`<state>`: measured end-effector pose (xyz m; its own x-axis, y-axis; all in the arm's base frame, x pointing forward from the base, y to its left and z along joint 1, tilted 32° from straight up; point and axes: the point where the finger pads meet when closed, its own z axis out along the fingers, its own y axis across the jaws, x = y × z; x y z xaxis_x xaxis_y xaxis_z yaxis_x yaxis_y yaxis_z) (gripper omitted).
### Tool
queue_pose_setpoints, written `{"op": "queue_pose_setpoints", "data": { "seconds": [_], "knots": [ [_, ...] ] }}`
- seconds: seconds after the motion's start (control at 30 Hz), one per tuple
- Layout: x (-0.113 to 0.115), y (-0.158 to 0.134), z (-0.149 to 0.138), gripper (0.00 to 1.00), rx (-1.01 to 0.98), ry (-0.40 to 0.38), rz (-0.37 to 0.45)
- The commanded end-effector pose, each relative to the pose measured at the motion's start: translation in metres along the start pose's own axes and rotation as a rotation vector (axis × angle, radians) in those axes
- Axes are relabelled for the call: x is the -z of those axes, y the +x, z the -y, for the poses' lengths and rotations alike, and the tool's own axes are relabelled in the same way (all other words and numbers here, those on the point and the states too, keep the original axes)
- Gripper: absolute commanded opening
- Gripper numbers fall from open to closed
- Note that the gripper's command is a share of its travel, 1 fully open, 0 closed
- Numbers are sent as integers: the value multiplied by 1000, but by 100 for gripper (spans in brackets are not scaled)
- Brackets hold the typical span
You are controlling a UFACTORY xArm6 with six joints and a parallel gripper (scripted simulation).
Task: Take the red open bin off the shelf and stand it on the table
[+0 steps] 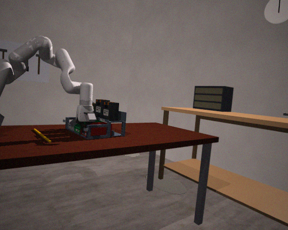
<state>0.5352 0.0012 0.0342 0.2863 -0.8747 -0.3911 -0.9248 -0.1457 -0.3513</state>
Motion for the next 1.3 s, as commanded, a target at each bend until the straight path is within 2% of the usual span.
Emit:
{"op": "queue_pose_setpoints", "data": {
  "seconds": [0.0, 0.37, 0.53, 0.93, 1.1, 1.27],
  "knots": [
    [1, 0, 1, 0, 1, 3, -2],
    [1, 0, 1, 0, 1, 3, -2],
    [13, 0, 1, 0, 1, 3, -2],
    [13, 0, 1, 0, 1, 3, -2],
    [23, 1, 2, 0, 1, 3, -2],
    [23, 1, 2, 0, 1, 3, -2]
  ]
}}
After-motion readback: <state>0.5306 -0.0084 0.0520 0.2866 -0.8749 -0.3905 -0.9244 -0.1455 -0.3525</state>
